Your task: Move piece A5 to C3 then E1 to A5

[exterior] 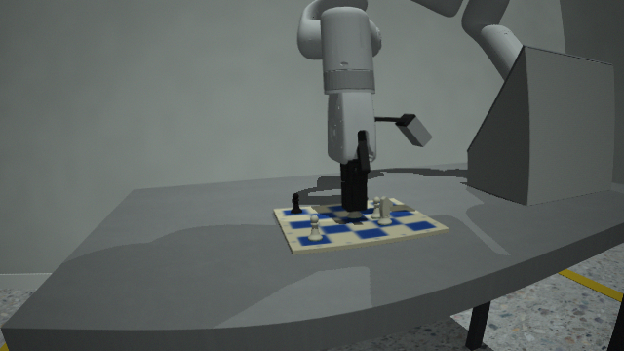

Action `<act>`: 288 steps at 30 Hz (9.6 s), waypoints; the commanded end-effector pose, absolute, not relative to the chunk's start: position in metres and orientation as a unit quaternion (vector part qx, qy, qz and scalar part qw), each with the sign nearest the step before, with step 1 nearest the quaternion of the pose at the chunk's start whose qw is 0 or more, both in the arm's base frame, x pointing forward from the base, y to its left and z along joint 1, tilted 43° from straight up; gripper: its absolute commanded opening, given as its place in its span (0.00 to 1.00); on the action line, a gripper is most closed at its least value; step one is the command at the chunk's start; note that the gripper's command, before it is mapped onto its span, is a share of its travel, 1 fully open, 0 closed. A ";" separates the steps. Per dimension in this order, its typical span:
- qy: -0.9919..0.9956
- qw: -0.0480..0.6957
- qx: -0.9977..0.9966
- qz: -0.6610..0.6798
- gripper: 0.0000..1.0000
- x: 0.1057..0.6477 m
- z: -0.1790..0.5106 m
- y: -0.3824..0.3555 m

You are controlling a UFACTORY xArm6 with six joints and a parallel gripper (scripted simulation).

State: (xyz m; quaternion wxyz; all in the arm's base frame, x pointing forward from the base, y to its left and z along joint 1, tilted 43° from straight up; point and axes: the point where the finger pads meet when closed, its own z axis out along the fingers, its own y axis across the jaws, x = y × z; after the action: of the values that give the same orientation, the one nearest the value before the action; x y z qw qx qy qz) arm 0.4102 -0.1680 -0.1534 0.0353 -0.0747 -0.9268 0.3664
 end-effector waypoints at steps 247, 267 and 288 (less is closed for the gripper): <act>-0.901 0.150 0.228 0.336 0.34 0.494 -0.187 -0.113; -0.901 0.150 0.228 0.336 0.34 0.494 -0.187 -0.113; -0.901 0.150 0.228 0.336 0.34 0.494 -0.187 -0.113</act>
State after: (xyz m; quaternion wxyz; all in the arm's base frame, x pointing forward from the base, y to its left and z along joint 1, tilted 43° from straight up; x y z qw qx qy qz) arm 0.4923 -0.1139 -0.1886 0.1520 0.2280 -0.9013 0.3355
